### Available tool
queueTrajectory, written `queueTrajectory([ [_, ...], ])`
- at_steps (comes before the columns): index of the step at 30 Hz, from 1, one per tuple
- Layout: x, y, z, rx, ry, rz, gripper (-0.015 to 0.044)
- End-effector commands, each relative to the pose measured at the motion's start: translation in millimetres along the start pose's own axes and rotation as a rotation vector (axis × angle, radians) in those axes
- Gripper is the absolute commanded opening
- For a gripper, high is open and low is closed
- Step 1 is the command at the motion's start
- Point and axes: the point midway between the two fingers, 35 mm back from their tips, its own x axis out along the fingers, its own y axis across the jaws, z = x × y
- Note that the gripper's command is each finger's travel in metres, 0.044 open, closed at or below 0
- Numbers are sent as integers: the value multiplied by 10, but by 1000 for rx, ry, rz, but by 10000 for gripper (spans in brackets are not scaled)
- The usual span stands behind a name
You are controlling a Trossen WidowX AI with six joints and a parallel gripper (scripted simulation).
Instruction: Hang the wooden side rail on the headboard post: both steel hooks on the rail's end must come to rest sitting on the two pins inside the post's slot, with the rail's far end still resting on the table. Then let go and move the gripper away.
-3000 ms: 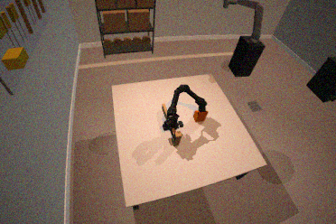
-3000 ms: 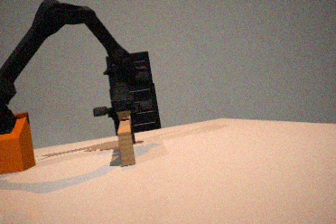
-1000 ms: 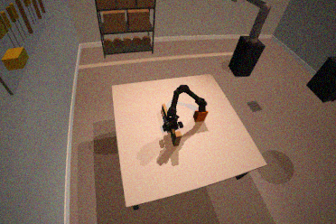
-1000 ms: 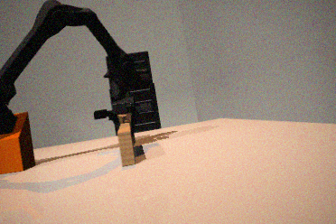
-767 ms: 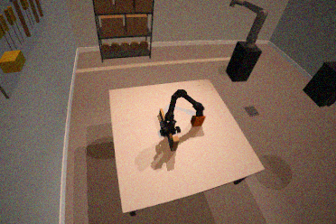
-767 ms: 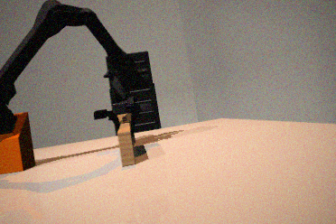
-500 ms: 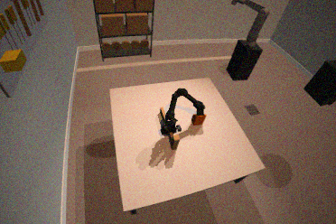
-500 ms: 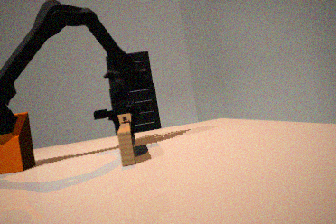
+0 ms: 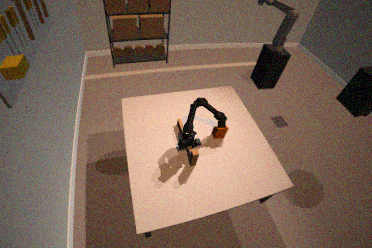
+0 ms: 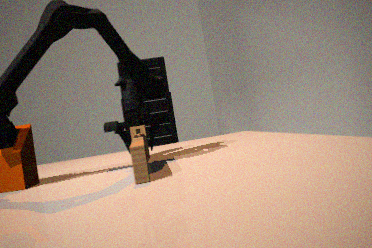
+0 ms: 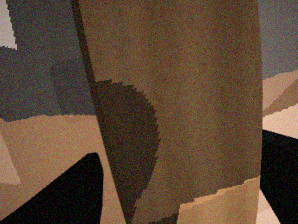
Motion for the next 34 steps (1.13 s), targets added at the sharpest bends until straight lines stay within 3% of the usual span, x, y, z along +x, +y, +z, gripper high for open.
queueTrajectory([
  [1,-123,7,-3,1,4,3,394],
  [3,-294,6,-3,-1,6,5,440],
  [10,-398,1,-1,-2,8,6,440],
  [16,-393,-3,300,-2,6,6,440],
  [34,-372,0,278,5,9,-2,440],
])
